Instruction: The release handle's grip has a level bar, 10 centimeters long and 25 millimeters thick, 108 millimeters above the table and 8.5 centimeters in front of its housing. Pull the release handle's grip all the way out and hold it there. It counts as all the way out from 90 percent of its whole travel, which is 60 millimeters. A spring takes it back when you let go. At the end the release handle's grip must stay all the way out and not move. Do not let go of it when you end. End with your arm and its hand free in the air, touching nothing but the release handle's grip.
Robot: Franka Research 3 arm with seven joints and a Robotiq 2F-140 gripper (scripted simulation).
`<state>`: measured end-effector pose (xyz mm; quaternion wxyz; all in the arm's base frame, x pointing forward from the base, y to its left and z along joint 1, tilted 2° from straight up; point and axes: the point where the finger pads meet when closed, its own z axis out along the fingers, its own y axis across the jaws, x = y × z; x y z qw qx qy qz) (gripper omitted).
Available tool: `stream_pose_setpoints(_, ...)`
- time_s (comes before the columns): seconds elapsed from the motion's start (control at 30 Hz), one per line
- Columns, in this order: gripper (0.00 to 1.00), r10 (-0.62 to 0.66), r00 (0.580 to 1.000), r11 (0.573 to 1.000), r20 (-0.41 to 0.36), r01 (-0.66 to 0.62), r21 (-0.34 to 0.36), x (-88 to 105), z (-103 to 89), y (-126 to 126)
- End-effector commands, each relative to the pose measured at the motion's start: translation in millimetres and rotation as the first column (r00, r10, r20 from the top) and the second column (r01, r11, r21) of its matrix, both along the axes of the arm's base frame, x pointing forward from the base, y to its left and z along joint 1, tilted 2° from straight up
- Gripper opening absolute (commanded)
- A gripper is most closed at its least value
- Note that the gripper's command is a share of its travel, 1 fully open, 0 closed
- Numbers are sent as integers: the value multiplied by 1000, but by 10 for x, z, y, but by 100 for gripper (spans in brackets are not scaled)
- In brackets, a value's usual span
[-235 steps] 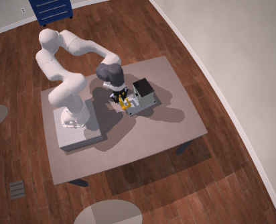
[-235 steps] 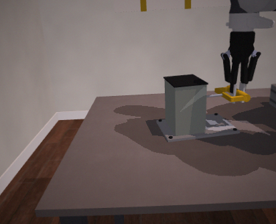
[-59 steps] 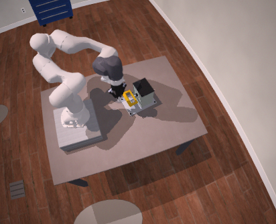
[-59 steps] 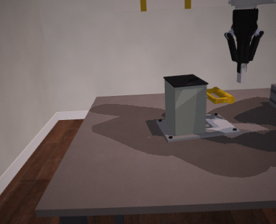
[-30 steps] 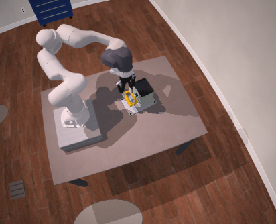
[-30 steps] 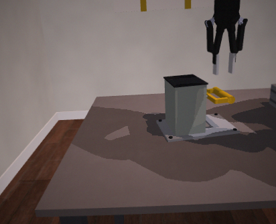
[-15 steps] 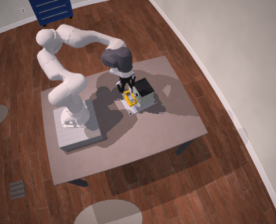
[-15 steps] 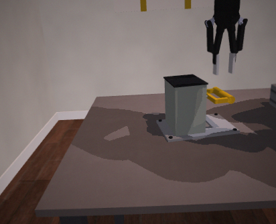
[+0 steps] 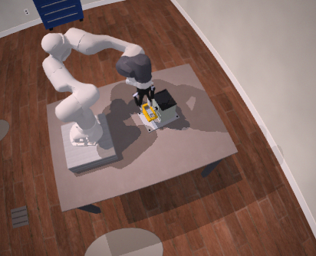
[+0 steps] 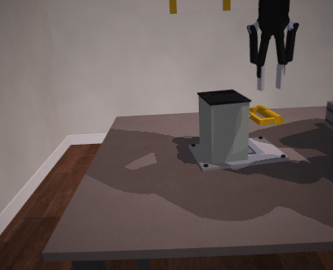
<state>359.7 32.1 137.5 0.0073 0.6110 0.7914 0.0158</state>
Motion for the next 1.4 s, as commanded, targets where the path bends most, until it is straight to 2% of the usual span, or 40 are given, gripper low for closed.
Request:
stream_pose_setpoints(0.0,31,-3,1000,1000,-2,3,2,-3,-27,3)
stream_pose_setpoints(1.37,31,-3,1000,1000,-2,3,2,11,-446,11)
